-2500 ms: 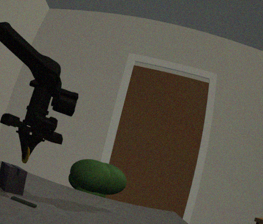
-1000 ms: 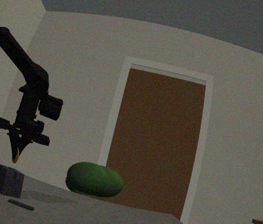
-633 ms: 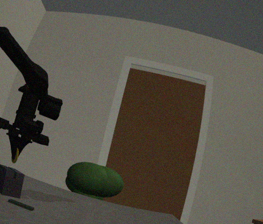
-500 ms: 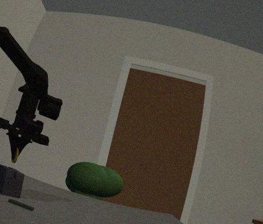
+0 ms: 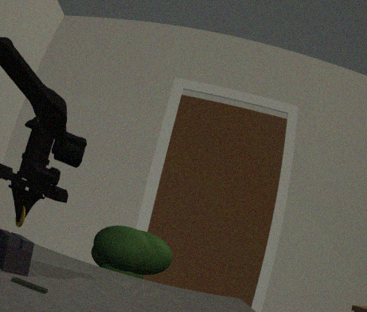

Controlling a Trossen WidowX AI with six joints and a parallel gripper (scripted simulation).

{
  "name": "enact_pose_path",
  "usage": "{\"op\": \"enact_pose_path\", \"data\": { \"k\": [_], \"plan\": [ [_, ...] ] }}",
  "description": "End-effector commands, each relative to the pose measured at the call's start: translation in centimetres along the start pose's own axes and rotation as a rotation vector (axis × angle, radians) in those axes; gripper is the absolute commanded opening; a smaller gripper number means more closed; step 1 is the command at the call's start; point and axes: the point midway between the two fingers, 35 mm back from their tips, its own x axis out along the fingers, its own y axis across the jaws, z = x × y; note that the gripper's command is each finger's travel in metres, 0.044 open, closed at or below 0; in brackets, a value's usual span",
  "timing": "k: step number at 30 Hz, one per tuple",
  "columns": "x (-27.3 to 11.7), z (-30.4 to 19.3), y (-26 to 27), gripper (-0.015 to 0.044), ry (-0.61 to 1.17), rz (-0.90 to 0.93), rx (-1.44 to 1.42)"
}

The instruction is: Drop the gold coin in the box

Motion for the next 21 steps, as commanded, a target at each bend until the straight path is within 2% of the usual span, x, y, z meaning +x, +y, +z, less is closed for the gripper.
{"op": "enact_pose_path", "data": {
  "k": [1,21],
  "plan": [
    [0.01,-0.04,-0.03,0.0,0.001,-0.001,0.0],
    [0.69,-0.2,-0.28,0.0,0.0,0.0,-0.011]
  ]
}}
